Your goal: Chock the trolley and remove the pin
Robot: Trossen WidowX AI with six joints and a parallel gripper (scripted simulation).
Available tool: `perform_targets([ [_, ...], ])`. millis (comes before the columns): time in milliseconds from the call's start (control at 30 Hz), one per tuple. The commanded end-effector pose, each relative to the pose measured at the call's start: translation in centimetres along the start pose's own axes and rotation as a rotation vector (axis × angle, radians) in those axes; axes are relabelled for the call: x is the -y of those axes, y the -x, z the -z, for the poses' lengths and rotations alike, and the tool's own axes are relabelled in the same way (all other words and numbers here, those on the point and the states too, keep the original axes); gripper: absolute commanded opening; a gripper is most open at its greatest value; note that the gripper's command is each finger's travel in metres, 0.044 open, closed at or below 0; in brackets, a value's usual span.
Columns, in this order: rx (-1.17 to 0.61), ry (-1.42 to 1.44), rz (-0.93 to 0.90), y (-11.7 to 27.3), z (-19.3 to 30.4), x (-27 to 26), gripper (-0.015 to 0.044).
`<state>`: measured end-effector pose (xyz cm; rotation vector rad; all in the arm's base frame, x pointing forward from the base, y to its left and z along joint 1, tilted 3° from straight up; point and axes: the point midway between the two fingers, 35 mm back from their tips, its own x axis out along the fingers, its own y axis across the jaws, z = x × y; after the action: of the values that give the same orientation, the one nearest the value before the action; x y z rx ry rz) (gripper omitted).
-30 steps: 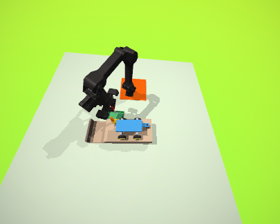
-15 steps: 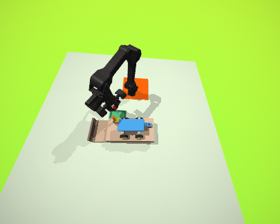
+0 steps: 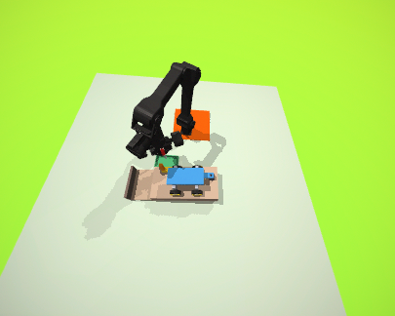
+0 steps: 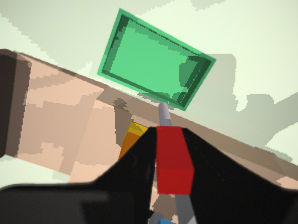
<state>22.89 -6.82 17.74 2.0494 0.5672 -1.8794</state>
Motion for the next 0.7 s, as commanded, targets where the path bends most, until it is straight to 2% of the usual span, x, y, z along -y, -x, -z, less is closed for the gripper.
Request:
perform_targets([
  [0,0.001,-0.120,-0.033,0.28,0.00,0.07,0.0000],
  [300,0.007,-0.371,-0.078,0.34,0.11,0.18,0.0000],
  [667,0.008,-0.390,-0.081,-0.44,-0.56,0.37,0.0000],
])
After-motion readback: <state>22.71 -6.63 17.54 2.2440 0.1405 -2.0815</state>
